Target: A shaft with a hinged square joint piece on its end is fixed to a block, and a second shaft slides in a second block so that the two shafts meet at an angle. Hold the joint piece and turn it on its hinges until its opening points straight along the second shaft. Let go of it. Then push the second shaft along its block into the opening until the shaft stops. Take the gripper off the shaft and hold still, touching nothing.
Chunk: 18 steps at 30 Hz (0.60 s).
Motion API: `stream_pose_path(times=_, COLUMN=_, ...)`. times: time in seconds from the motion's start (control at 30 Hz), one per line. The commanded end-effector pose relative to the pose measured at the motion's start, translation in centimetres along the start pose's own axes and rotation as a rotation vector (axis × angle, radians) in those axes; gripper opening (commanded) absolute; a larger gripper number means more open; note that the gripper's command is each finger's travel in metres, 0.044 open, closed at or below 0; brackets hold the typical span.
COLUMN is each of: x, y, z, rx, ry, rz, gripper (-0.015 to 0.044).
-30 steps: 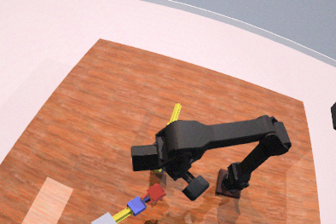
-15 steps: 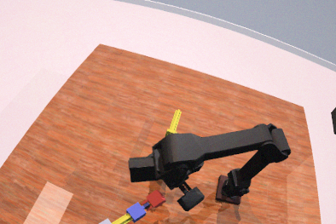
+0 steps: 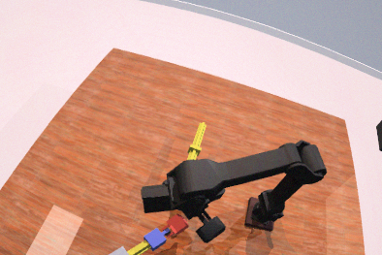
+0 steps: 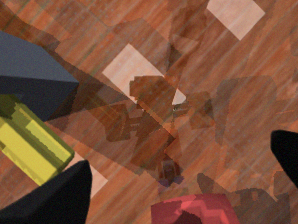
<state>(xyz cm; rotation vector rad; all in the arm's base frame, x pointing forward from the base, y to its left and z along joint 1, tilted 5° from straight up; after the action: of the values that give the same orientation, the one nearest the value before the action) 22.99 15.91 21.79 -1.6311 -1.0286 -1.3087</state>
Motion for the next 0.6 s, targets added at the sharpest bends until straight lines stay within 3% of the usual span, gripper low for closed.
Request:
stream_pose_path(times=0.0, x=0.2, y=0.1, z=1.4, rx=-0.001, ry=0.000, rz=0.000, gripper=0.0440)
stream_pose_path(times=0.57, x=-0.5, y=0.3, z=3.7, rx=-0.001, ry=0.001, rz=0.000, gripper=0.0440)
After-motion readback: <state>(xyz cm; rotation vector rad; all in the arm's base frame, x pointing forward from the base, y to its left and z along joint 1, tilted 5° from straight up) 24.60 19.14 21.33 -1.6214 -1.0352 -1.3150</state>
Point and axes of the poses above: the point midway between the two fingers, 35 mm back from their tips, its own x axis back along the fingers, its own y axis across the jaws, z = x × y, the point moved 9 cm from there along x, back along the fingers, and after that the axes turned 7 degrees about x, right-handed, at the moved point
